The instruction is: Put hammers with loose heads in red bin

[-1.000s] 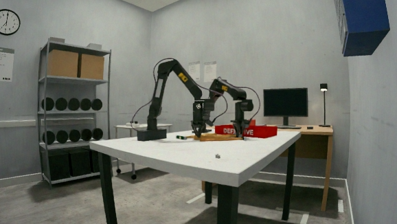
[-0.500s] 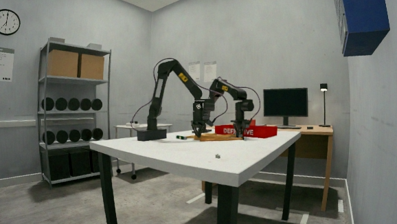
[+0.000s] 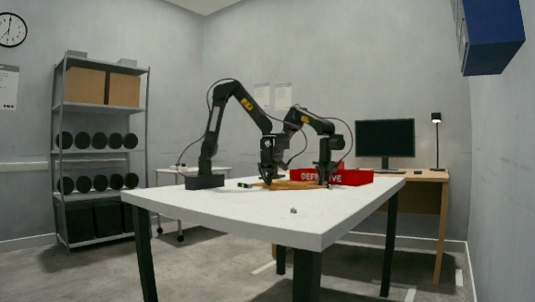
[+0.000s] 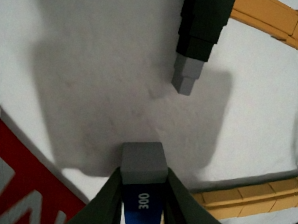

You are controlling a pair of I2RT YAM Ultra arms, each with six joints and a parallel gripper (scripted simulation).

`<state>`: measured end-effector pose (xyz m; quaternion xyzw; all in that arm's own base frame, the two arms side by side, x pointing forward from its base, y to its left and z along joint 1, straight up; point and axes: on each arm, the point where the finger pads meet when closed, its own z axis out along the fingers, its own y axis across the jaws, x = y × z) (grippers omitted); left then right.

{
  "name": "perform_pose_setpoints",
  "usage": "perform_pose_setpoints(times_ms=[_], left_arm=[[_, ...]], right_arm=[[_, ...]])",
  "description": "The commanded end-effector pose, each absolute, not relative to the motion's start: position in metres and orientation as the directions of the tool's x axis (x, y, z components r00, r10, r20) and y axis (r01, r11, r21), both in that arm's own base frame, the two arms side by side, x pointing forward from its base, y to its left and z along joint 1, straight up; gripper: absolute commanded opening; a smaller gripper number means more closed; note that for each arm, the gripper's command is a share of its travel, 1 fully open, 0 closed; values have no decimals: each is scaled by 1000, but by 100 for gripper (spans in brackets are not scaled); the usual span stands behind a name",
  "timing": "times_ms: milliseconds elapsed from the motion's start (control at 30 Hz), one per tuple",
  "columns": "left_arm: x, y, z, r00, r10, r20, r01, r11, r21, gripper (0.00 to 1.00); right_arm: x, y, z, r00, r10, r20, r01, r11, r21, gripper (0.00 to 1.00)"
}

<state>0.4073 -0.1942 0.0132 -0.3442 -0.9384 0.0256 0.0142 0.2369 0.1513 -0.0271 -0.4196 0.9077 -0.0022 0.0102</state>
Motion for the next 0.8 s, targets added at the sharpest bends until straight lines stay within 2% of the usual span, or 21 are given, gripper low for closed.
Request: perform_pose_setpoints(times_ms=[0,233,467,700,733,767], left_arm=[[431,-171,22,-764,646,-11,646,764,1,17],[426,-177,22,-764,645,-14,645,764,-7,17],[411,-193,18,-762,648,-2,647,761,-51,17],[409,-196,17,-762,648,-4,647,760,-62,17],[409,-196,17,-762,648,-4,647,760,-62,28],[409,-196,17,-762,648,-4,647,760,-62,33]], right_arm=[[193,111,-40,-647,-736,201,-749,663,18,25],[200,119,-36,-646,-746,165,-754,657,18,25],[233,150,-28,-649,-761,-5,-761,649,6,25],[234,151,-27,-649,-761,-12,-761,649,5,25],[234,151,-27,-649,-761,-12,-761,649,5,25],[234,151,-27,-649,-761,-12,-761,649,5,25]])
